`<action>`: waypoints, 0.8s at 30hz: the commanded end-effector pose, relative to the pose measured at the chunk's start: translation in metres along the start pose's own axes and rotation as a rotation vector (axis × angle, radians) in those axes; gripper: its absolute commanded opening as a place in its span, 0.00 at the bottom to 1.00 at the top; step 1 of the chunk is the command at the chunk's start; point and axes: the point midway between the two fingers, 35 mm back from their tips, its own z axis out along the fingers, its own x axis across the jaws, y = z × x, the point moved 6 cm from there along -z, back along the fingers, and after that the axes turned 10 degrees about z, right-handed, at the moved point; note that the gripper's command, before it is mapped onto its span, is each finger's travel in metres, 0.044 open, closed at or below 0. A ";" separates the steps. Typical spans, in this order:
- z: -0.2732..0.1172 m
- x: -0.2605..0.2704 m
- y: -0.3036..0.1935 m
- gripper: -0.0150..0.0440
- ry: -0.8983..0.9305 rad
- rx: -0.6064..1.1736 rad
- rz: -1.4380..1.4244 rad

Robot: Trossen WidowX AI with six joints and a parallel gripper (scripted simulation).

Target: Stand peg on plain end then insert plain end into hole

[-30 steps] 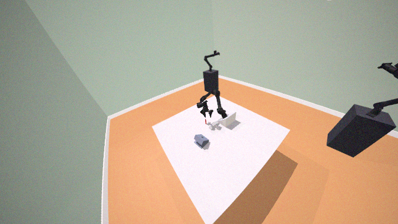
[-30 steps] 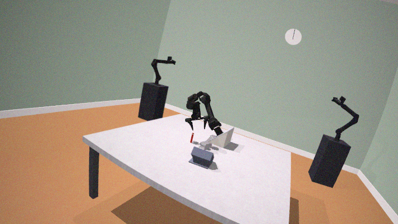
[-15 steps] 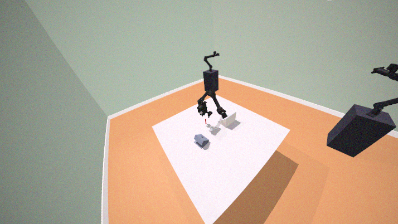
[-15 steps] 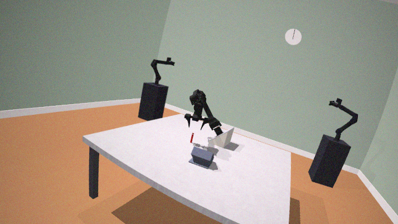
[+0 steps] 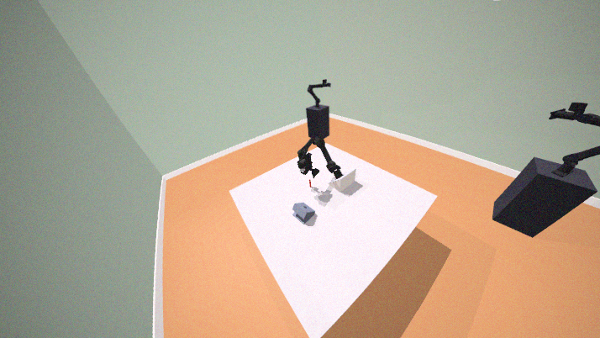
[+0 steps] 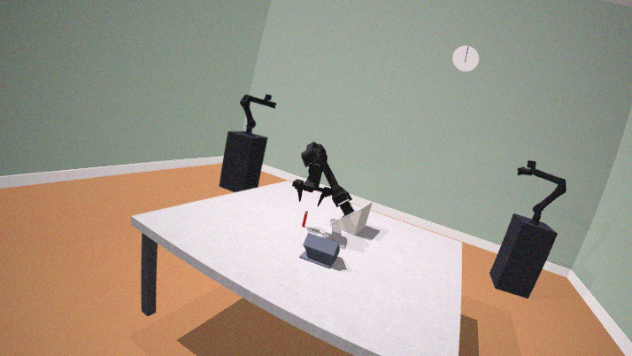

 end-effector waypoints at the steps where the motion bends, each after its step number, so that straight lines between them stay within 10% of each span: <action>1: 0.001 0.000 0.000 1.00 -0.006 -0.002 0.087; 24: 0.004 0.000 0.000 1.00 -0.005 -0.004 0.673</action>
